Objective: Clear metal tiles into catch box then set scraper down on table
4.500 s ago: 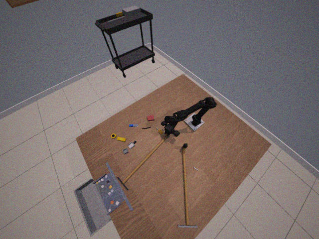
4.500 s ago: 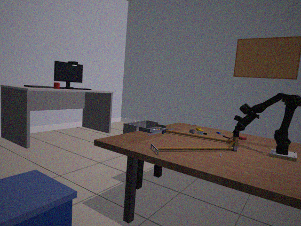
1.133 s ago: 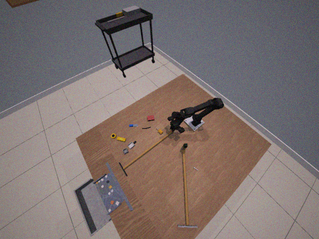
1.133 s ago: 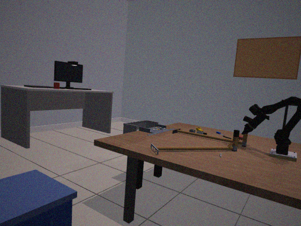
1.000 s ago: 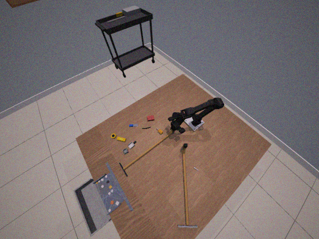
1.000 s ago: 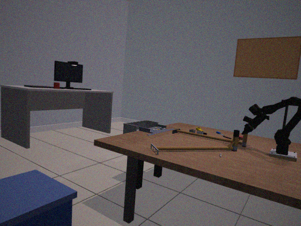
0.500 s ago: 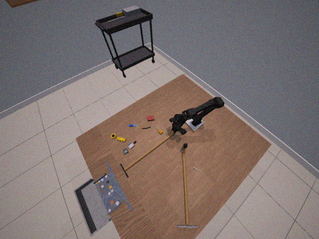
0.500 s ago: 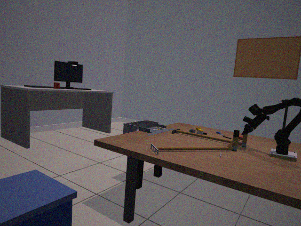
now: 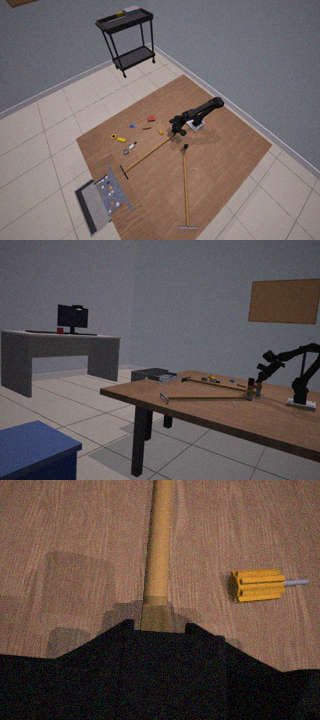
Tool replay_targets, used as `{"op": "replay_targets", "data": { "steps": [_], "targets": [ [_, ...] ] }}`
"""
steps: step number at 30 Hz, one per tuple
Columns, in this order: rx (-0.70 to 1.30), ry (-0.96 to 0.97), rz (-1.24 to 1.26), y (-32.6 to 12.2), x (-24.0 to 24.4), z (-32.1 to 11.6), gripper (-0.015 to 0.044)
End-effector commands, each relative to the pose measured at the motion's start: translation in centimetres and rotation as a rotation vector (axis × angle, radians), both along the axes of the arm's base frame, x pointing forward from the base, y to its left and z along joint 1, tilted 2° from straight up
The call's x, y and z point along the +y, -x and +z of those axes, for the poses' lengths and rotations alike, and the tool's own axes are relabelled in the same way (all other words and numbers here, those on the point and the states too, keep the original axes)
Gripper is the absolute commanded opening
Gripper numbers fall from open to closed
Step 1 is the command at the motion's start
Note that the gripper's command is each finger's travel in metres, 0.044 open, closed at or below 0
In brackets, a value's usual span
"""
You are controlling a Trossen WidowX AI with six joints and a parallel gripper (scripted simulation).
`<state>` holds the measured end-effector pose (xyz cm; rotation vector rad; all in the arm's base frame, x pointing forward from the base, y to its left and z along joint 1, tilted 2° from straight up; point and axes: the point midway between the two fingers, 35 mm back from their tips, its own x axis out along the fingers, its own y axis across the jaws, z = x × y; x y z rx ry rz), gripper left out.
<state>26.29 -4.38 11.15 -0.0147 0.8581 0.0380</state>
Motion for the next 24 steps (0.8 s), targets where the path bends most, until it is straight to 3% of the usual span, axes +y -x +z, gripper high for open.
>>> {"op": "replay_targets", "data": {
  "steps": [1, 24],
  "targets": [
    [-0.013, 0.002, -0.002, -1.0, 0.0, 0.6, 0.0],
    [-0.016, 0.001, 0.003, -4.3, 0.3, 1.1, 0.0]
  ]
}}
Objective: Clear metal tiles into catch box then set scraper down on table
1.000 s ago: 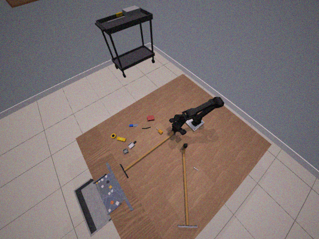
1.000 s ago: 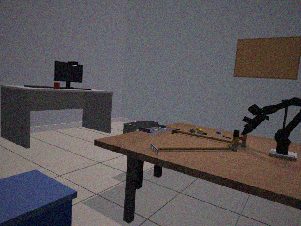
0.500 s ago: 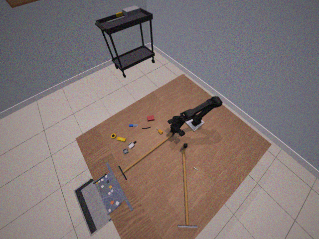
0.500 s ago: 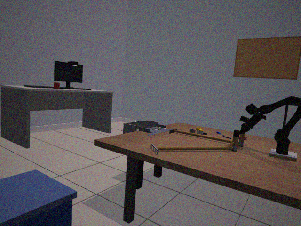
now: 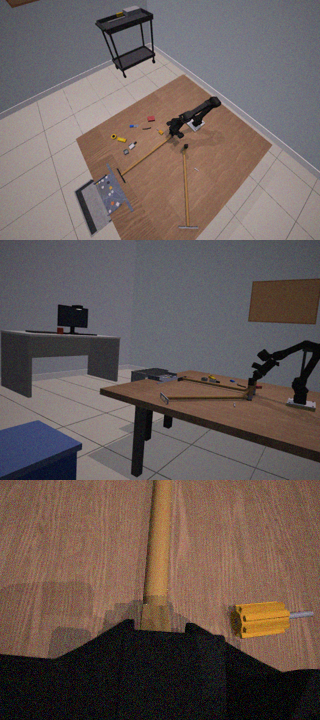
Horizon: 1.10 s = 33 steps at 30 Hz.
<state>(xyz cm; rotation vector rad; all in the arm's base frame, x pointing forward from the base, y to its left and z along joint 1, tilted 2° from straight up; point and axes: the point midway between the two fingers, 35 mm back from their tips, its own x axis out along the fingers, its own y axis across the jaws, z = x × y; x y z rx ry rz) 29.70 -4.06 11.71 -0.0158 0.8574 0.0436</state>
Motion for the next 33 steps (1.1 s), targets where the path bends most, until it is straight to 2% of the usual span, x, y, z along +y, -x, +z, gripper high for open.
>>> {"op": "replay_targets", "data": {
  "steps": [1, 33],
  "targets": [
    [-0.016, 0.003, -0.003, -1.1, 0.0, 0.6, 0.0],
    [-0.022, 0.001, 0.003, -6.1, 0.6, 0.4, 0.0]
  ]
}}
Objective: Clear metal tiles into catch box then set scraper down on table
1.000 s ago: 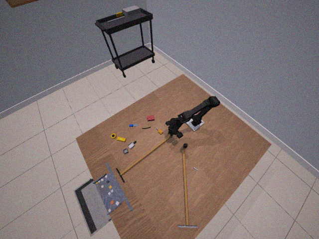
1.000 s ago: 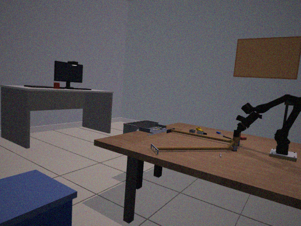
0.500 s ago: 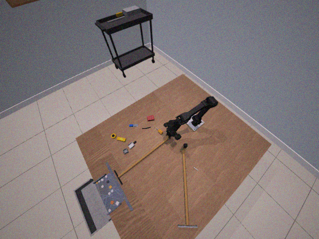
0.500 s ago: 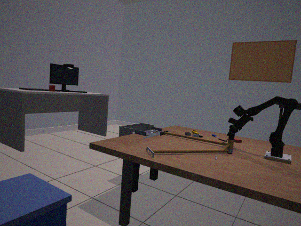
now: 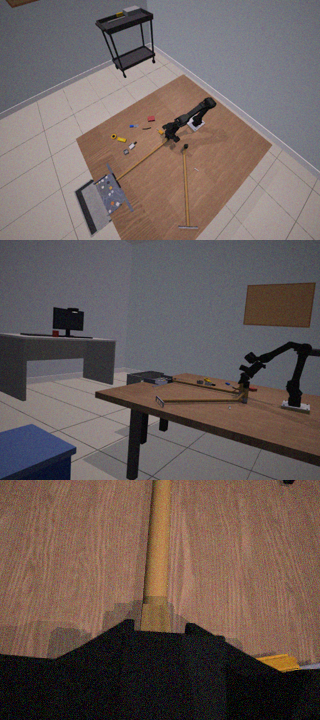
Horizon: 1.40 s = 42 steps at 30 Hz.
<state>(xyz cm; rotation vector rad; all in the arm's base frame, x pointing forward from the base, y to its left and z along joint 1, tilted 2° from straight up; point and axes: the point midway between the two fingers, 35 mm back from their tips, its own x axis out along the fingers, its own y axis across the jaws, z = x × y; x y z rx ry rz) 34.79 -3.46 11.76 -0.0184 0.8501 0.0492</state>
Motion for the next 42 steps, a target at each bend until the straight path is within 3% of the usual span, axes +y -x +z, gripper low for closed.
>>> {"op": "replay_targets", "data": {
  "steps": [1, 42],
  "targets": [
    [-0.015, 0.001, -0.003, -1.1, 0.0, 0.4, 0.0],
    [-0.02, 0.002, -0.002, -5.8, -1.1, 0.6, 0.0]
  ]
}}
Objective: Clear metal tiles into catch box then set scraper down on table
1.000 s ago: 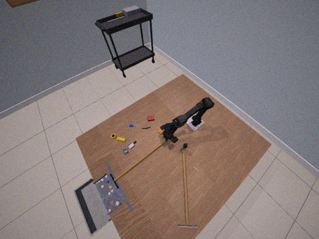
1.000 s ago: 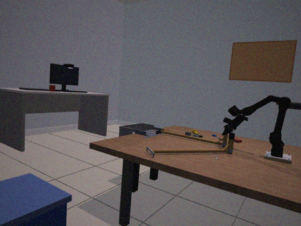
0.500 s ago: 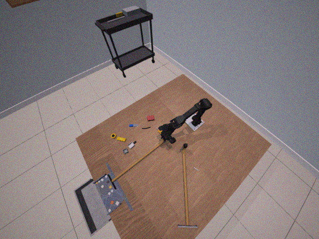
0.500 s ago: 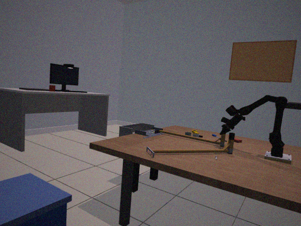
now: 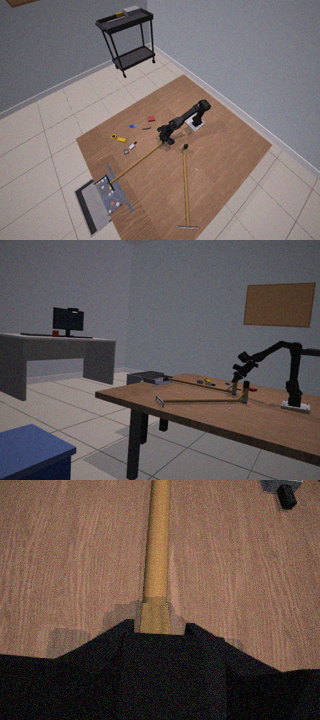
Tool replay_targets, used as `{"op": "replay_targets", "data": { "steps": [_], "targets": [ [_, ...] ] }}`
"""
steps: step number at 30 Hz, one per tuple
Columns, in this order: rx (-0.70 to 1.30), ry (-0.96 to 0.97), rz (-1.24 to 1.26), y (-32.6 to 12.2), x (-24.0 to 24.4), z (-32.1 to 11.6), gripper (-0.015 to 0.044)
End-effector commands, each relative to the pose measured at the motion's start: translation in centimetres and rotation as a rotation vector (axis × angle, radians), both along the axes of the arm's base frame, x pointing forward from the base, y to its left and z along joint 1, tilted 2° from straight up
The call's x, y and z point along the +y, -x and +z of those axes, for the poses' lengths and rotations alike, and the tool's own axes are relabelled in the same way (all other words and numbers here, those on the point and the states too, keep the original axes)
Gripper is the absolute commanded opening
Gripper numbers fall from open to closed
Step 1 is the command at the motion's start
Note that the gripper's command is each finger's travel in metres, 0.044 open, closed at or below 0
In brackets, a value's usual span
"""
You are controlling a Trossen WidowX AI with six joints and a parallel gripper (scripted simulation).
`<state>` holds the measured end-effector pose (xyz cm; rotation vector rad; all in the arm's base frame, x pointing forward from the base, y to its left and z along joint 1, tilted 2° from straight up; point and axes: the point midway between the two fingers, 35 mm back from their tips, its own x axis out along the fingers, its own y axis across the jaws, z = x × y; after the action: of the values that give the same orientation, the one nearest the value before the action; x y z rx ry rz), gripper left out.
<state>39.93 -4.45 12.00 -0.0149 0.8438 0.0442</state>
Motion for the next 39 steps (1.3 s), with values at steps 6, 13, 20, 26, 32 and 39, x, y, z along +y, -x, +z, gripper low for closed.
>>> {"op": "replay_targets", "data": {
  "steps": [6, 13, 20, 26, 32, 39],
  "targets": [
    [-0.014, 0.003, 0.004, -1.4, -0.1, 0.5, 0.0],
    [-0.014, 0.003, 0.004, -2.4, -0.1, 0.8, 0.0],
    [-0.015, 0.003, 0.004, -3.3, -0.1, 0.9, 0.0],
    [-0.016, 0.003, 0.004, -4.1, -0.1, 1.1, 0.0],
    [-0.016, 0.003, 0.004, -4.9, -0.1, 1.2, 0.0],
    [-0.017, 0.003, 0.004, -5.9, -0.2, 1.3, 0.0]
  ]
}}
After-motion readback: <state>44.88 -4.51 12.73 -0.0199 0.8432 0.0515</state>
